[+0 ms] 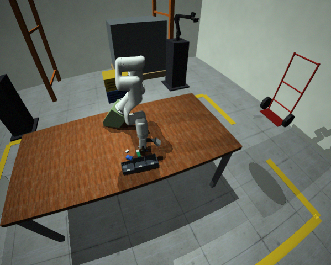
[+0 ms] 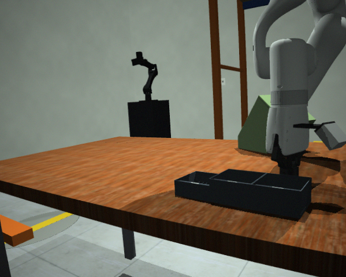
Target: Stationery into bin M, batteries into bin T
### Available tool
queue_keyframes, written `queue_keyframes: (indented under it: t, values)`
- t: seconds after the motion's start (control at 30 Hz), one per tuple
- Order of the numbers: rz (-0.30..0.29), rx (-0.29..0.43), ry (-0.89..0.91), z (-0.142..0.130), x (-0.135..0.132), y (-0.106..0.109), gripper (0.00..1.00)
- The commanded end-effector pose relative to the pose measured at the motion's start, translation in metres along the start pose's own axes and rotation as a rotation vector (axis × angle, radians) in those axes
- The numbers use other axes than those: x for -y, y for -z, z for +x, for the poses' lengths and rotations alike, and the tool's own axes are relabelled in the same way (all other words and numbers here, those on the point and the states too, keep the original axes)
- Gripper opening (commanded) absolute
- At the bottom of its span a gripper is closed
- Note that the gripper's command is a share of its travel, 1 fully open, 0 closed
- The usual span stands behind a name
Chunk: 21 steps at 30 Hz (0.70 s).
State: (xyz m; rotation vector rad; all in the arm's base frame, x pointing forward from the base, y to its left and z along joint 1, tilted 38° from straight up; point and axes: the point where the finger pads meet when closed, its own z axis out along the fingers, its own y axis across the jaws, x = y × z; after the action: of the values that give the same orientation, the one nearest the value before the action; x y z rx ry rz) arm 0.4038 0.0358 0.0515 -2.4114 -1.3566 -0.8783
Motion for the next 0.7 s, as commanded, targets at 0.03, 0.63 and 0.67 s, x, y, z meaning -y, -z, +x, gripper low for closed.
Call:
queue_keyframes:
  t: [0.03, 0.63, 0.67]
  values:
    - [-0.002, 0.0, 0.0, -0.0001, -0.0009, 0.0004, 0.0]
    - [-0.002, 0.0, 0.0, -0.0001, -0.0009, 0.0069, 0.0]
    - [-0.002, 0.0, 0.0, -0.0001, -0.0009, 0.0069, 0.0]
